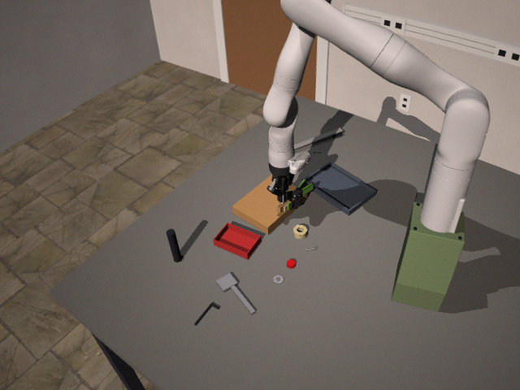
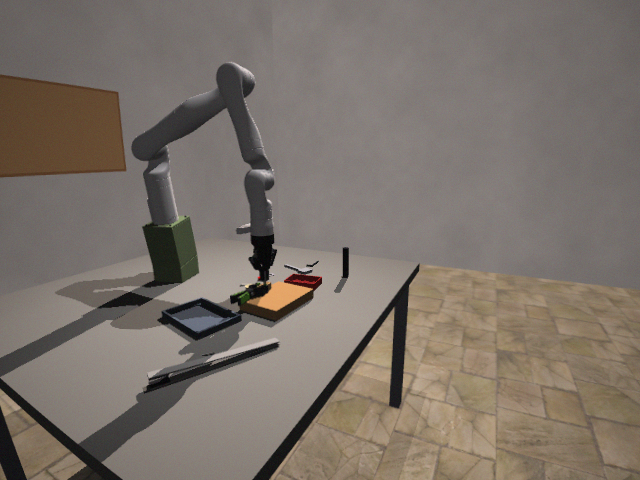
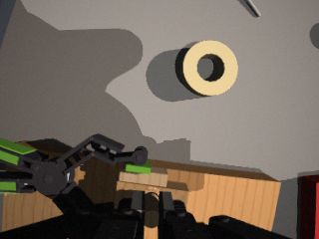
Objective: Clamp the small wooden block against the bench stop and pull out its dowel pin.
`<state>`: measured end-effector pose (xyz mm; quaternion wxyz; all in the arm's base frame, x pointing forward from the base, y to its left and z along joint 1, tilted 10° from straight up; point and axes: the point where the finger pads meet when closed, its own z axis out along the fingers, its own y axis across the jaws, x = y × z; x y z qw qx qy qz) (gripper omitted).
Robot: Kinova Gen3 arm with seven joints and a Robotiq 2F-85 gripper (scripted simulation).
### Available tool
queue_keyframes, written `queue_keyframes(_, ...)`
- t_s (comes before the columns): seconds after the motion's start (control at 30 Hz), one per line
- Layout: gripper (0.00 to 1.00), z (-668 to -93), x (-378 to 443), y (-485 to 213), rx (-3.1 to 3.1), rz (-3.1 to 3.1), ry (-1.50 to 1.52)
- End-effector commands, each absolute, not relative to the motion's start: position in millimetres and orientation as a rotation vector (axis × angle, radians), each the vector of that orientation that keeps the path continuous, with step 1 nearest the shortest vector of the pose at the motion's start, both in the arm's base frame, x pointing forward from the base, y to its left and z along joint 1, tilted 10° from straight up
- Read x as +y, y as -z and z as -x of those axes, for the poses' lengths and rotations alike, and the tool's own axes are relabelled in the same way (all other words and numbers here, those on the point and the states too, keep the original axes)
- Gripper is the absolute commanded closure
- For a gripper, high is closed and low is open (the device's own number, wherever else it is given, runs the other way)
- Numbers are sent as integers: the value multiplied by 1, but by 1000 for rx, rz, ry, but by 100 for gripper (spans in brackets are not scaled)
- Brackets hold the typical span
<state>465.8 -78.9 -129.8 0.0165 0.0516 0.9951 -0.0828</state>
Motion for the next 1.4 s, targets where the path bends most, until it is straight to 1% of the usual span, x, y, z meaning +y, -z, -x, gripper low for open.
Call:
queue_keyframes(0.0, 90, -467, -78, 128, 3098, -85, 256)
queue_keyframes(0.97, 90, -467, -78, 128, 3079, 583, 264)
queue_keyframes(1.27, 90, -467, -78, 128, 3051, 754, 264)
queue_keyframes(1.37, 90, -467, -78, 127, 3060, 707, 264)
